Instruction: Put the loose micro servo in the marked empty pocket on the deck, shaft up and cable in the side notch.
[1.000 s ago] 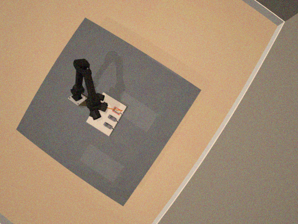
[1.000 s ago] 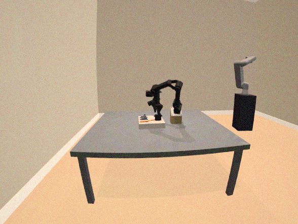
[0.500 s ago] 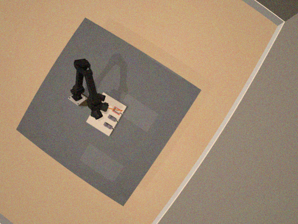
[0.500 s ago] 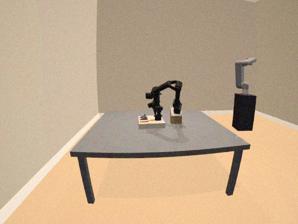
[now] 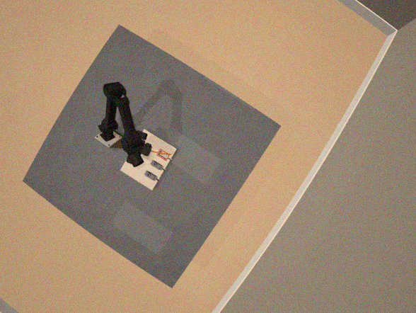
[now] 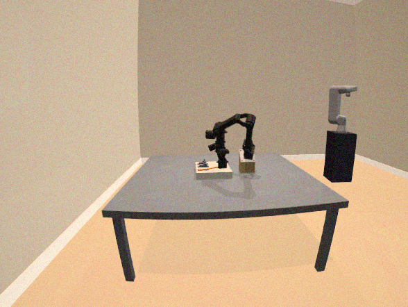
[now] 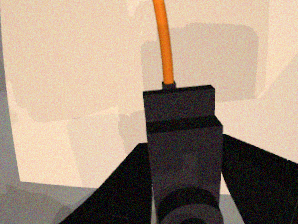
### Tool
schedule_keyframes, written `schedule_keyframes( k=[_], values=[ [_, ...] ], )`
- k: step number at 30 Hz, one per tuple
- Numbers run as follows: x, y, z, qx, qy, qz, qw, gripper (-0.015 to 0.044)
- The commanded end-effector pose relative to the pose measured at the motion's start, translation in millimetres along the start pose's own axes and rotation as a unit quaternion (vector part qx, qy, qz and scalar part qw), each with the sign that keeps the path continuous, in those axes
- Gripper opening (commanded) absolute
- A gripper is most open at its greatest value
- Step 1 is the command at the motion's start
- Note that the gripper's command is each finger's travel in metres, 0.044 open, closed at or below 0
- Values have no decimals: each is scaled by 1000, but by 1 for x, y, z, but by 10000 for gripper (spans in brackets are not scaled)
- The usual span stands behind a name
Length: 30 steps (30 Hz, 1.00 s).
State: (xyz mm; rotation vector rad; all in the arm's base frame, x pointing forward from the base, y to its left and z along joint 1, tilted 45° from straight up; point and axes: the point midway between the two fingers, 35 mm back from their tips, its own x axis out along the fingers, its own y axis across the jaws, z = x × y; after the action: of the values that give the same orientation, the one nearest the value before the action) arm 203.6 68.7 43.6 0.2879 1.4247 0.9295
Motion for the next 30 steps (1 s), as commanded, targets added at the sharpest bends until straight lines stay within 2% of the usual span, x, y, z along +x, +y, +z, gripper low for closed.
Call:
schedule_keyframes(
  k=[1, 4, 9, 30],
  values=[
    [-1, 0, 1, 2, -1, 1, 1000, 65],
    [-8, 0, 1, 2, -1, 0, 1000, 0],
    [-29, 2, -2, 2, -1, 0, 1000, 0],
    [-30, 6, 27, 2, -2, 0, 1000, 0]
  ],
)
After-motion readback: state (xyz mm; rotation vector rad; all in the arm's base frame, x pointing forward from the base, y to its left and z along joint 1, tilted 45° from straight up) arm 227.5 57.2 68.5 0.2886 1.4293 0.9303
